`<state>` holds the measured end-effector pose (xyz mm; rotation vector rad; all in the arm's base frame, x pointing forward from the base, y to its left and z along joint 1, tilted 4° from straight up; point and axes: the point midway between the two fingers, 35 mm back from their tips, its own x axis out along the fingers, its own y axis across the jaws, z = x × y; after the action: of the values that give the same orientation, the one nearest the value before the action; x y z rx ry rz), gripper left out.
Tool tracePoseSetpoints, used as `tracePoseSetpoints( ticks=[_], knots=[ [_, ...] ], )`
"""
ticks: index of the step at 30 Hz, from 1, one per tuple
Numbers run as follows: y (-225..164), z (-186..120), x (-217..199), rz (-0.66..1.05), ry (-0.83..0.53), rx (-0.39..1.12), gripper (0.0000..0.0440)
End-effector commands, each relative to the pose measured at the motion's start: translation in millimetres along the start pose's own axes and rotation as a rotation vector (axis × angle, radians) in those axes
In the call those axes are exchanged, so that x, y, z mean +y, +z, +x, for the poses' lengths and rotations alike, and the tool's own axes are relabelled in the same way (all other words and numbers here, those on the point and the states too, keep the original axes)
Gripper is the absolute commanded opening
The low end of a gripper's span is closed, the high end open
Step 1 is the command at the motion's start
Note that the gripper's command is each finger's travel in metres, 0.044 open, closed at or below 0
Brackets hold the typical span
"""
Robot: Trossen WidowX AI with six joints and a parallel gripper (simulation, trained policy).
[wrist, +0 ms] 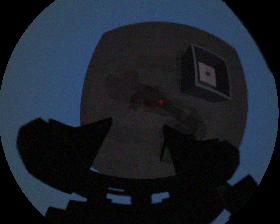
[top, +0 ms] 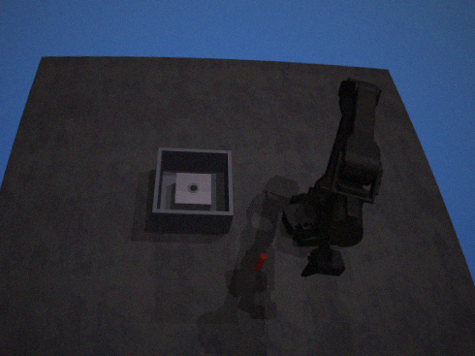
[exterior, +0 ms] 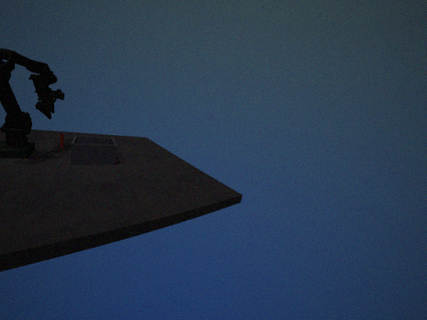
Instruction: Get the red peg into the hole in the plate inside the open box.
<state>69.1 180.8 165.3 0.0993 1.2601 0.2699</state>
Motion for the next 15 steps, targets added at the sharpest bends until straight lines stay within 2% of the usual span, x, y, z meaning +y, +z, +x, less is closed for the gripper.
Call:
tracePoseSetpoints(
  ticks=[1,15],
  knots=[
    [6.8,5.0,-0.8,0.1,-0.024,0.023,0.044],
    [33.2,42.6,-26.5,0.53,-0.205,0.121,0.044]
  ],
)
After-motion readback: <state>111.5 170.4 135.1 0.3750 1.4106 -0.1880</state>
